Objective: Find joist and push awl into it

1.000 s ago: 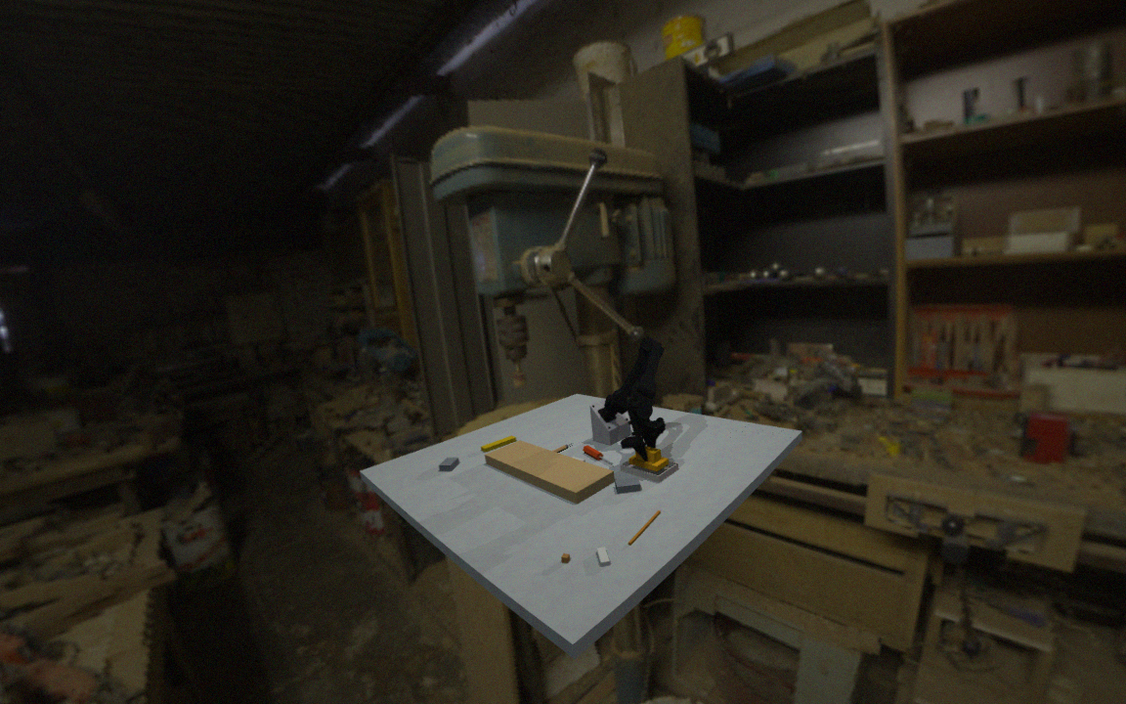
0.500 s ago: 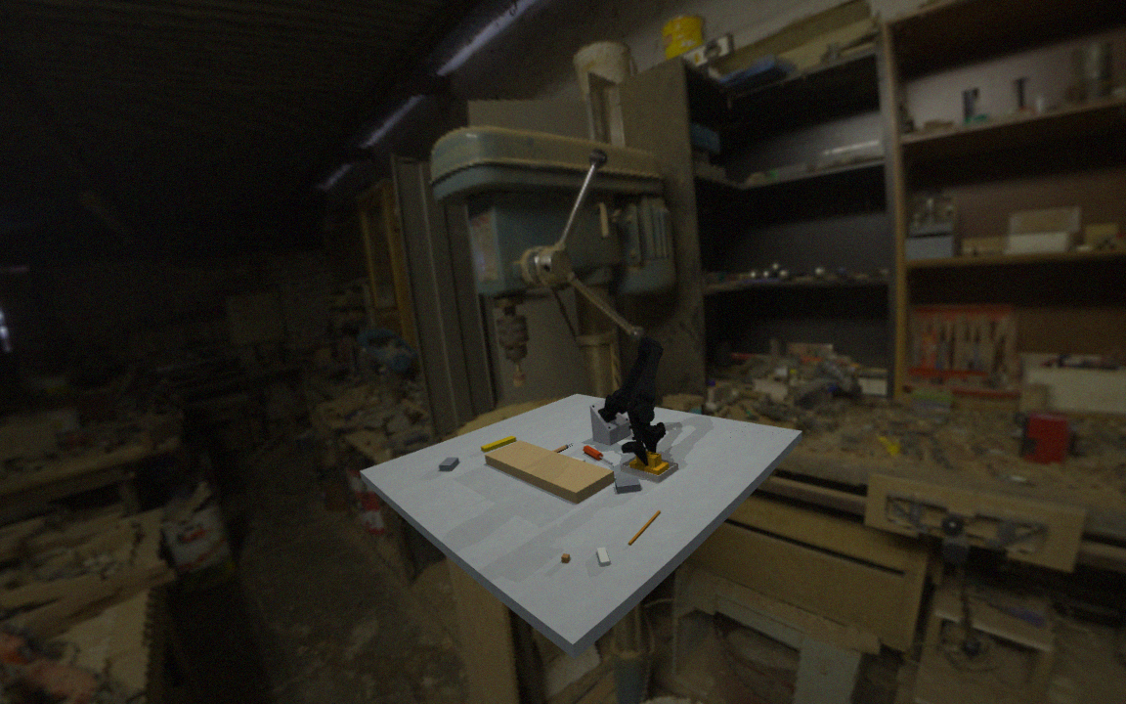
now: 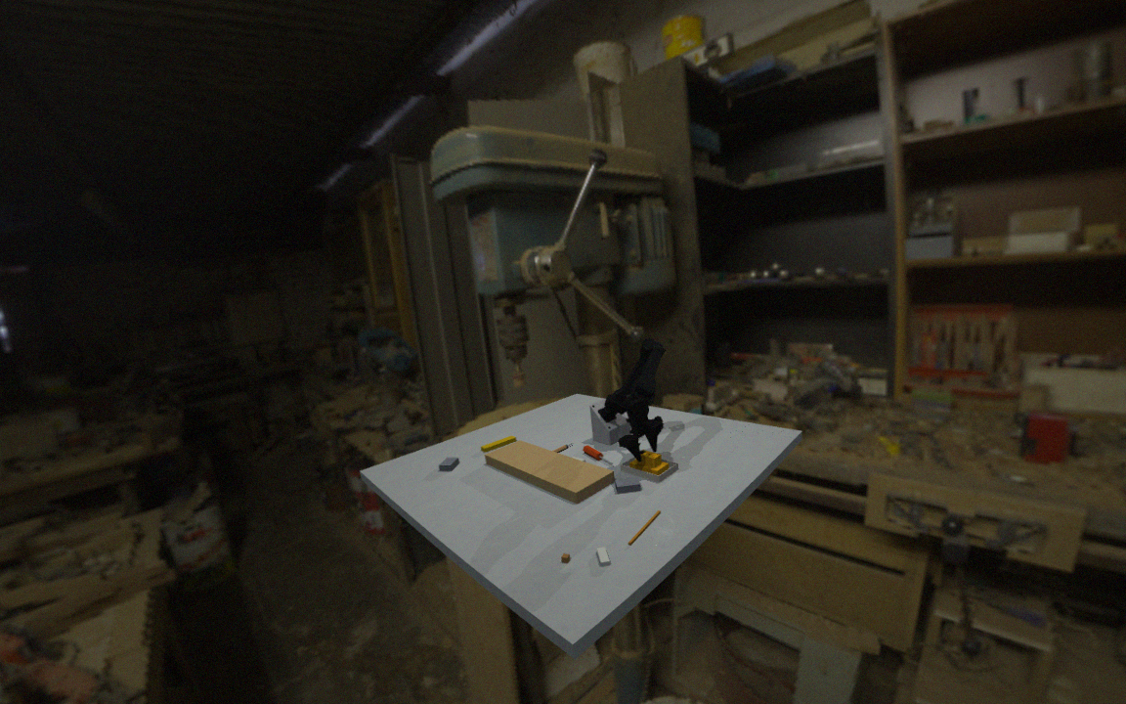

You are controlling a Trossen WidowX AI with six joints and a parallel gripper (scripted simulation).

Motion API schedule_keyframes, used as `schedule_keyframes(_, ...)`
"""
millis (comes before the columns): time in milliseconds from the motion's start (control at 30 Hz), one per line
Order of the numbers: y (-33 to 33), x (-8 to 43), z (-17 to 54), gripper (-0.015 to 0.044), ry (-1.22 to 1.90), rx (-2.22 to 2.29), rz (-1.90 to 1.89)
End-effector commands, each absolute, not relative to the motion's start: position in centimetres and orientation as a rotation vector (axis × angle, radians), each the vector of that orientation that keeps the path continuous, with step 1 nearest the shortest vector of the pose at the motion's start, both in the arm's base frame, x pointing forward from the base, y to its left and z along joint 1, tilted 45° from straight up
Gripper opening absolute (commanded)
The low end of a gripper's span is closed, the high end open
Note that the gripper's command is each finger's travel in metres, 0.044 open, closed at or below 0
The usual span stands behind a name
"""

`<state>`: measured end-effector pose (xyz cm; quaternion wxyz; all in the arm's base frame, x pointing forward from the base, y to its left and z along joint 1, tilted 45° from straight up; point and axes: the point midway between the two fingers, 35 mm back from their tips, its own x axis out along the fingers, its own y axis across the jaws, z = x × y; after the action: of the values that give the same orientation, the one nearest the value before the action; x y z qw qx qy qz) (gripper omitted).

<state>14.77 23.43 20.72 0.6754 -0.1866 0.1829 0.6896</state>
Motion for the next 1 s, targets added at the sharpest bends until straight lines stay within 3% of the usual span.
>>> schedule_keyframes(0,20.9,14.9,23.7,0.044,0.389,-0.422,1.549)
schedule_keyframes(167,18.7,14.3,26.1,0.044,0.381,-0.406,1.546)
schedule_keyframes(333,18.8,17.5,22.9,0.044,0.508,-0.374,1.462)
schedule_keyframes(667,10.4,27.2,11.6,0.044,0.98,-0.112,1.09)
schedule_keyframes(967,0.7,27.7,0.2,0.044,1.33,0.249,0.809)
